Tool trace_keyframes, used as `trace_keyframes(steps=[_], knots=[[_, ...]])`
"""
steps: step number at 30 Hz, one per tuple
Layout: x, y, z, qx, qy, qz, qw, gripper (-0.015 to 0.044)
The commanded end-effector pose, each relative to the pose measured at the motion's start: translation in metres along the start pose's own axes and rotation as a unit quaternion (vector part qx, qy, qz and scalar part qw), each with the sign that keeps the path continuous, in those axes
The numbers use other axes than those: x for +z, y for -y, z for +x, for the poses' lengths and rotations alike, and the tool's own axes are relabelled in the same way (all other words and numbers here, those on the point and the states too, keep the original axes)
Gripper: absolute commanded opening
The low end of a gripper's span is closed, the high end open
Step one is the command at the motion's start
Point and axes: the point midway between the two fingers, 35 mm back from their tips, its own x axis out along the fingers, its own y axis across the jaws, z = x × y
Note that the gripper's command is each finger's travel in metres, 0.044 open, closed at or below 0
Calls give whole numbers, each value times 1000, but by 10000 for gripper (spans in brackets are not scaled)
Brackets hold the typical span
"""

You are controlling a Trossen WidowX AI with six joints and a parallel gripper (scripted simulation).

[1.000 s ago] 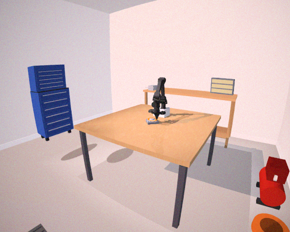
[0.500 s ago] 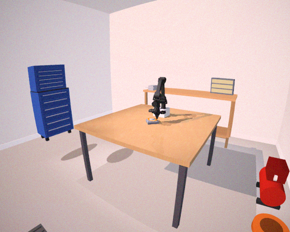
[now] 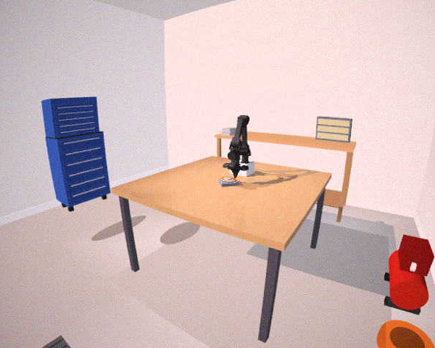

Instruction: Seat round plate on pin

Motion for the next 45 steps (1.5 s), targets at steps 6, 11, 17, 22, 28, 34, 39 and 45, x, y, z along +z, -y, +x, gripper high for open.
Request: trace_keyframes(steps=[6, 11, 17, 22, 28, 34, 39, 45], knots=[[-11, 8, 2, -3, -8, -1, 1000, 0], [-13, 11, 2, -4, -8, 0, 1000, 0], [-16, 16, 2, -4, -8, 0, 1000, 0], [-18, 20, 1, -4, -8, 0, 1000, 0], [-20, 25, 1, -4, -8, 0, 1000, 0], [-21, 31, 0, -4, -8, 0, 1000, 0], [-21, 37, 0, -5, -8, 0, 1000, 0], [-22, 43, -1, -5, -8, 0, 1000, 0]])
